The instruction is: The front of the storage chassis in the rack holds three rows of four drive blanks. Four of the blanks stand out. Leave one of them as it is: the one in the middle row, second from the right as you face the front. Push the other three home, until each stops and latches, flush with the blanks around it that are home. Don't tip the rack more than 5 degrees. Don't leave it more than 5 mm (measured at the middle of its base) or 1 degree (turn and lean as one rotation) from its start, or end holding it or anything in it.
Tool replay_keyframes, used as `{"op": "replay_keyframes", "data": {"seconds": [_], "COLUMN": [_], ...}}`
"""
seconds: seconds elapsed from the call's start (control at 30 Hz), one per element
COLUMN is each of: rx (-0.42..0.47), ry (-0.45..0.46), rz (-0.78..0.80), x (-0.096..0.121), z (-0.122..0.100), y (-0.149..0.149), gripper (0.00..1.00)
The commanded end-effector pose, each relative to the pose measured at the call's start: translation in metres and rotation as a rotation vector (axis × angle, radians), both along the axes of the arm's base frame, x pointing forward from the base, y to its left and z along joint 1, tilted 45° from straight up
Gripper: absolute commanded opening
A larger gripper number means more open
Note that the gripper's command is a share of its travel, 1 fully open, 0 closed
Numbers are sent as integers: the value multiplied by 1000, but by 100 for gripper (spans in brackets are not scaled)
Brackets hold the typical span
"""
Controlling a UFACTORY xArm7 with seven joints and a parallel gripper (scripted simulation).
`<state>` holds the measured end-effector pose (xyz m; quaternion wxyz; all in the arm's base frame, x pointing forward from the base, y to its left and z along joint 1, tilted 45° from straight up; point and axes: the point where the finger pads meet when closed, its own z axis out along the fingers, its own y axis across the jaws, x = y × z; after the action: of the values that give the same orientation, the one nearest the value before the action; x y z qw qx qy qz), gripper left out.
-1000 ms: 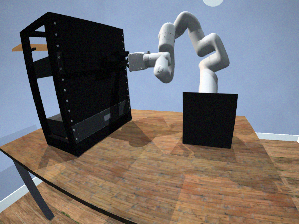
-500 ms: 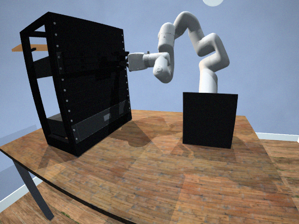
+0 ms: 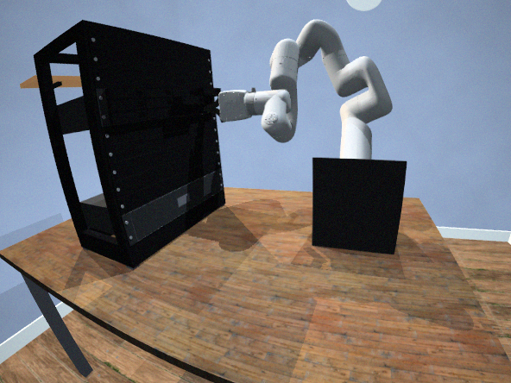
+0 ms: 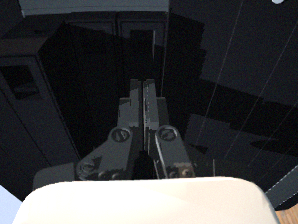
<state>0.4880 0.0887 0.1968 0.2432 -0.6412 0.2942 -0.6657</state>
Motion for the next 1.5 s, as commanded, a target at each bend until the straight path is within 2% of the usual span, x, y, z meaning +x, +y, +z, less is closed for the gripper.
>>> {"op": "replay_keyframes", "data": {"seconds": [0.0, 0.23, 0.47, 0.8, 0.97, 1.3, 1.47], "rx": [5, 5, 5, 5, 5, 5, 5], "ry": [0, 0, 0, 0, 0, 0, 0], "rz": [0, 0, 0, 0, 0, 0, 0], "x": [3, 2, -12, -70, -88, -92, -93], "z": [1, 1, 0, 0, 0, 1, 12], "y": [1, 1, 2, 7, 8, 9, 21], "gripper": [0, 0, 0, 0, 0, 0, 0]}}
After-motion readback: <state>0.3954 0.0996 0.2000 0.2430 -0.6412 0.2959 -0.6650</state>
